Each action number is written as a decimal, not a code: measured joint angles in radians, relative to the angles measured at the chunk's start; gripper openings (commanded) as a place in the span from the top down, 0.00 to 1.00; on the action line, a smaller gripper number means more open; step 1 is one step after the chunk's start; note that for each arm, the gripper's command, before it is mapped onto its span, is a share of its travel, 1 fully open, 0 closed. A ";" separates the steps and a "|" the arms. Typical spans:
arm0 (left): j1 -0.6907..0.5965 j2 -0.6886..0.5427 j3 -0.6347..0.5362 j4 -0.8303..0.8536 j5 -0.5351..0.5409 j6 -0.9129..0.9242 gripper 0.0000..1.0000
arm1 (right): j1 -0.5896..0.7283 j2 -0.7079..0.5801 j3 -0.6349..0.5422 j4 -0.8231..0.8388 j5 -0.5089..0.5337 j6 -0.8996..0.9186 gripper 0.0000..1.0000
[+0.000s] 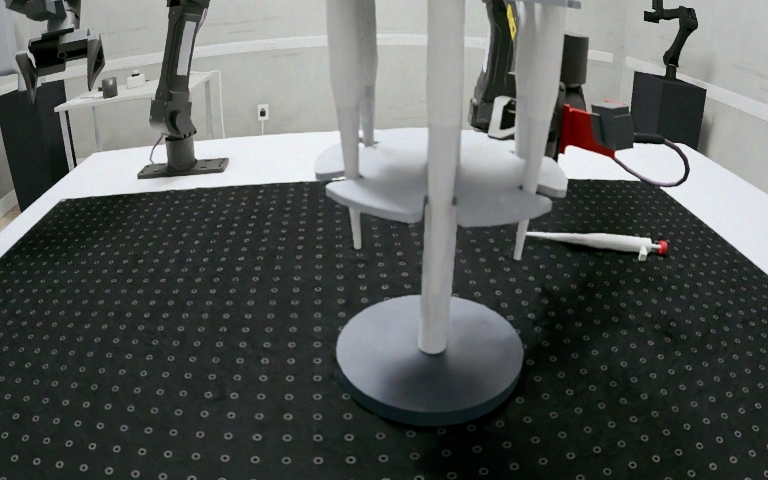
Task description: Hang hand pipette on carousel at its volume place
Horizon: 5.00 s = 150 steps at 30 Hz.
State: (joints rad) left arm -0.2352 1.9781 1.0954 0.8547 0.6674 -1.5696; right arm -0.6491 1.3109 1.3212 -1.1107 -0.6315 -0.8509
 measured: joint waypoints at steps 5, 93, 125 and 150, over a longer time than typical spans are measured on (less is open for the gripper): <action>0.000 0.000 0.000 0.000 0.000 0.000 1.00 | 0.000 0.000 0.000 0.000 0.000 0.000 0.00; -0.167 -0.088 -0.142 0.071 -0.428 -0.002 1.00 | 0.000 0.000 0.000 0.000 0.000 0.000 0.00; -0.212 -0.095 -0.159 0.084 -0.523 -0.003 0.51 | 0.000 0.000 0.000 0.000 0.000 0.000 0.00; -0.212 -0.095 -0.159 0.084 -0.523 -0.003 0.51 | 0.000 0.000 0.000 0.000 0.000 0.000 0.00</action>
State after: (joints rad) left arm -0.4477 1.8832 0.9367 0.9390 0.1444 -1.5730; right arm -0.6491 1.3109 1.3212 -1.1107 -0.6315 -0.8509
